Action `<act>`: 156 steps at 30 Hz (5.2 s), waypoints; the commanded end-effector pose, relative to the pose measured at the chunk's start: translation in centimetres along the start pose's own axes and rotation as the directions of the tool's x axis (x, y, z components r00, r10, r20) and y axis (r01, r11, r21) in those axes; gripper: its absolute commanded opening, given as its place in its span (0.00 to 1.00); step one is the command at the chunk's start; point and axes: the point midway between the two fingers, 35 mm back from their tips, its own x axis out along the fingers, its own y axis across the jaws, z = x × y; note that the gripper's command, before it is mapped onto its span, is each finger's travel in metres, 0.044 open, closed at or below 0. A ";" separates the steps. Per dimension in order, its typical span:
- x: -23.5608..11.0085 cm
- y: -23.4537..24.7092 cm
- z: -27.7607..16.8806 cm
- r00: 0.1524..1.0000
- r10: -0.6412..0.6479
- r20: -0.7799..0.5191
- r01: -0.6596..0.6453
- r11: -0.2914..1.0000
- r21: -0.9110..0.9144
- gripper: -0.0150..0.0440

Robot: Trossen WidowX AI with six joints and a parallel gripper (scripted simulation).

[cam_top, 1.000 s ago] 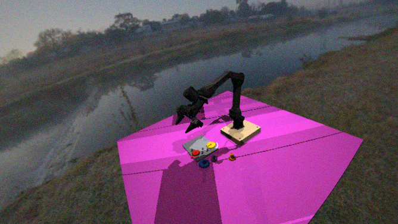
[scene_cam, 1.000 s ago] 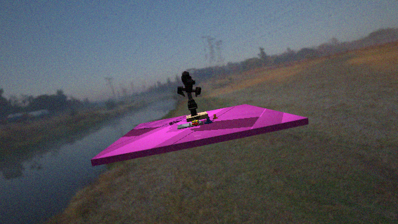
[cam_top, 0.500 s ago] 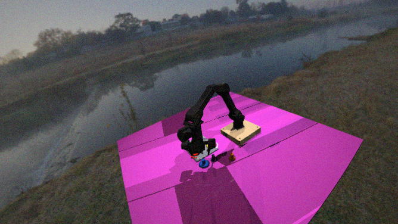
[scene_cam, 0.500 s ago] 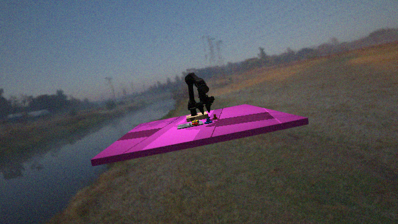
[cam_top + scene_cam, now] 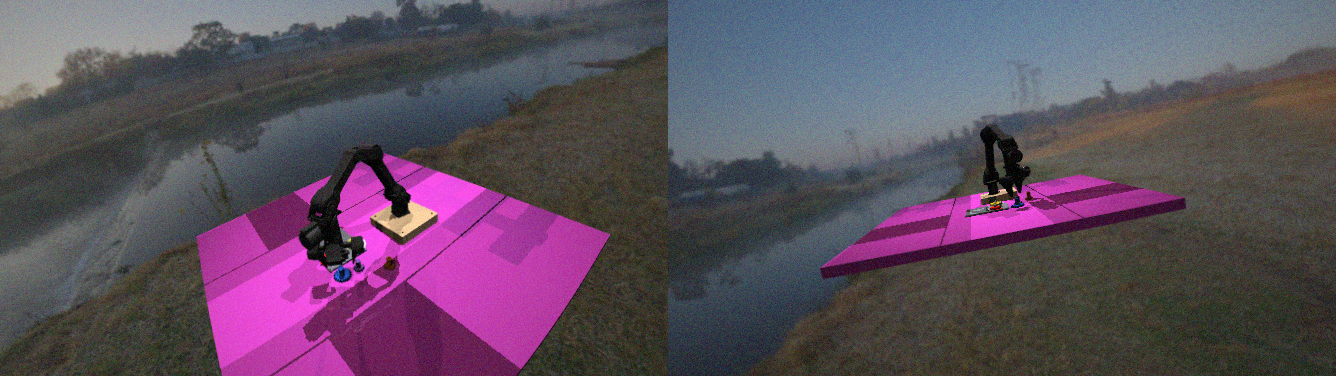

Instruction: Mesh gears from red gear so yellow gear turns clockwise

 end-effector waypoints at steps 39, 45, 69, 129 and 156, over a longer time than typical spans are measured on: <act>2.9 0.0 -0.1 1.000 -0.003 -0.006 0.003 1.000 -0.005 0.32; 2.6 -0.1 -0.1 1.000 -0.003 -0.006 0.003 1.000 -0.005 0.25; -2.5 -0.6 0.6 1.000 -0.003 -0.005 0.003 1.000 -0.005 0.25; -10.3 -0.6 -1.8 1.000 -0.003 -0.008 0.003 1.000 -0.003 0.25; -8.0 -1.3 -5.3 1.000 -0.004 -0.010 0.004 1.000 0.001 0.25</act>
